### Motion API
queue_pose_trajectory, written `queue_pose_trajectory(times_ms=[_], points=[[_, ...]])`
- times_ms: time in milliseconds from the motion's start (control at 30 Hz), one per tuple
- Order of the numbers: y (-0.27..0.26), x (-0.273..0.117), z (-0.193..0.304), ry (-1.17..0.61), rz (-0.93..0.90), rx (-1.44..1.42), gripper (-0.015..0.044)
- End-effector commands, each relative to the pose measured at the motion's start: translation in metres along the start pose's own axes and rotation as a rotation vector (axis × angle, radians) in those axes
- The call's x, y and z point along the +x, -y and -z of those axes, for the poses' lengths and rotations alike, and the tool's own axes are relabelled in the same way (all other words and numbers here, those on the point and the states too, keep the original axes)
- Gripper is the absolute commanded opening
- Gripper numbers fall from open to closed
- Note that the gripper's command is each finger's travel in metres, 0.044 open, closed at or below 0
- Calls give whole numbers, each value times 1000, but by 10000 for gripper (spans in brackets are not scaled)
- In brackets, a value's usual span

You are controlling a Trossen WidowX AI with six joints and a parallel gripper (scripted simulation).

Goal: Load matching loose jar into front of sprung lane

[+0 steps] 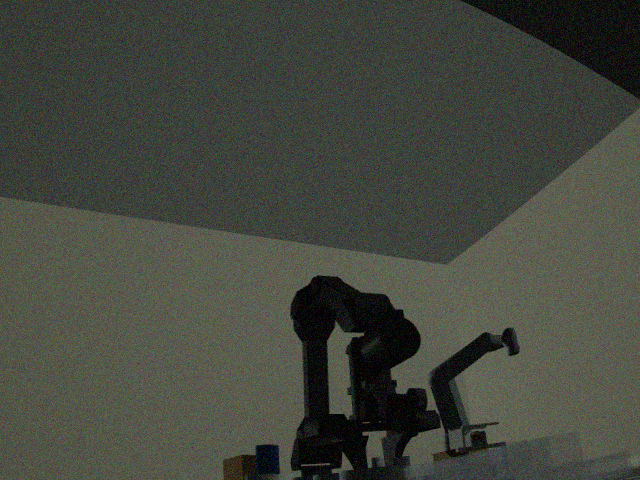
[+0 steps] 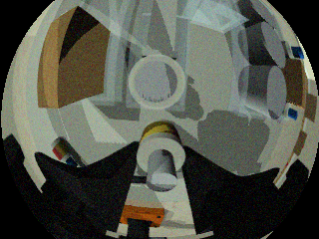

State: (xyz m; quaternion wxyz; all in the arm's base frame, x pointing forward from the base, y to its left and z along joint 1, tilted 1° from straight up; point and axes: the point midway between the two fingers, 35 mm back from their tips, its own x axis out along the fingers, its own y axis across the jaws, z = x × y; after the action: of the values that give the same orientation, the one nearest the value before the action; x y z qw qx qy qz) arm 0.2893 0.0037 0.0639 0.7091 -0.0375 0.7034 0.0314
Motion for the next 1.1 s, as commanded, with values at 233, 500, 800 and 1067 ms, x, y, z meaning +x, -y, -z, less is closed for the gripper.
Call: queue_pose_trajectory(times_ms=[233, 500, 800, 1067], points=[[2, -15, 5, -47, -2, -23, 0], [0, -61, 0, -4, 3, -25, 0], [-2, -94, 0, 30, 6, -26, 0], [-6, -58, -7, 30, 6, -36, 0]])
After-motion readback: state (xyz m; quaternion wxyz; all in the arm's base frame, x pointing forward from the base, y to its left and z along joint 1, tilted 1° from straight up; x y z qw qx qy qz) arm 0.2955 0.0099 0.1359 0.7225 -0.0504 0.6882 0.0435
